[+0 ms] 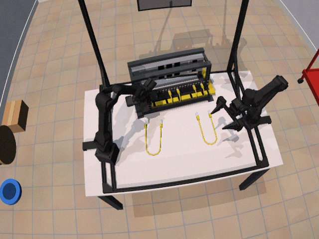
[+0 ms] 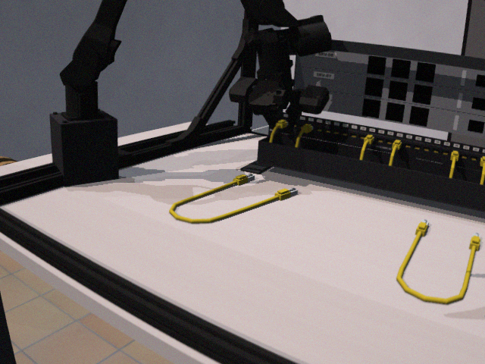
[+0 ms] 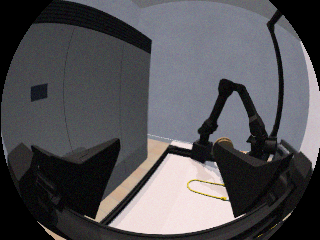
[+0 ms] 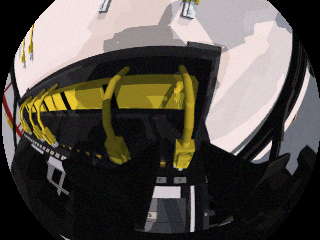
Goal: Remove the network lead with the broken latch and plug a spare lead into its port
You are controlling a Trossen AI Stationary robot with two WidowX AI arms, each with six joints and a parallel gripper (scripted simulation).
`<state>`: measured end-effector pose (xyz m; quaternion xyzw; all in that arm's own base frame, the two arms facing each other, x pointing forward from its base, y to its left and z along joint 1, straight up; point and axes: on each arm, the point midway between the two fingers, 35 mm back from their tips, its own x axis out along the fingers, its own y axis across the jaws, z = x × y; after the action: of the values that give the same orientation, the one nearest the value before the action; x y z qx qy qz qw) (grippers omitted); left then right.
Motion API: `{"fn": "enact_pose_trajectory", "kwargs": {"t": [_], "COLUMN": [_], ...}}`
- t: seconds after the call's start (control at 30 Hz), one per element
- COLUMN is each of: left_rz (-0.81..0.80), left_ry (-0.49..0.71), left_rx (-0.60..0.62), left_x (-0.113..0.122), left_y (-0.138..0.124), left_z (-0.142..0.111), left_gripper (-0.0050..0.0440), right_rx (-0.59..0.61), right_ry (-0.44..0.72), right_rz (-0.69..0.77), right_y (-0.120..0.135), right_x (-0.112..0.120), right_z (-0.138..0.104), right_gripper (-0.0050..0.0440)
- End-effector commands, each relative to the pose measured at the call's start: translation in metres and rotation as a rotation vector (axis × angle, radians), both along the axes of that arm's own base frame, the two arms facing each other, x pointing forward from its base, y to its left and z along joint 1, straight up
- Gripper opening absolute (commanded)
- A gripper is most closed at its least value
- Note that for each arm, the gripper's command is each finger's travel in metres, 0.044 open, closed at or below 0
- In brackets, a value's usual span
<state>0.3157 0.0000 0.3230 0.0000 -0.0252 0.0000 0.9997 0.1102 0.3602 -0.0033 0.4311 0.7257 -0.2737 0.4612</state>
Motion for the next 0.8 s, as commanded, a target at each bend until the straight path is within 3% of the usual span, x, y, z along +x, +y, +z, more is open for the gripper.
{"fn": "enact_pose_trajectory", "kwargs": {"t": [0.0, 0.03, 0.07, 0.77], "left_rz": [0.000, 0.000, 0.000, 0.000], "left_ry": [0.000, 0.000, 0.000, 0.000], "left_rx": [0.000, 0.000, 0.000, 0.000], "left_x": [0.0000, 0.0000, 0.0000, 0.0000], "left_y": [0.0000, 0.0000, 0.0000, 0.0000], "left_z": [0.0000, 0.0000, 0.0000, 0.0000], "left_gripper": [0.0440, 0.0440, 0.0440, 0.0440], "right_rx": [-0.002, -0.002, 0.000, 0.000], "right_ry": [-0.001, -0.001, 0.000, 0.000], "right_rz": [-0.003, -0.003, 0.000, 0.000], "right_y": [-0.0002, -0.0002, 0.0000, 0.0000], "right_x": [0.0000, 0.0000, 0.0000, 0.0000], "right_z": [-0.0012, -0.0012, 0.0000, 0.0000], "right_gripper": [0.0176, 0.0176, 0.0000, 0.0000]}}
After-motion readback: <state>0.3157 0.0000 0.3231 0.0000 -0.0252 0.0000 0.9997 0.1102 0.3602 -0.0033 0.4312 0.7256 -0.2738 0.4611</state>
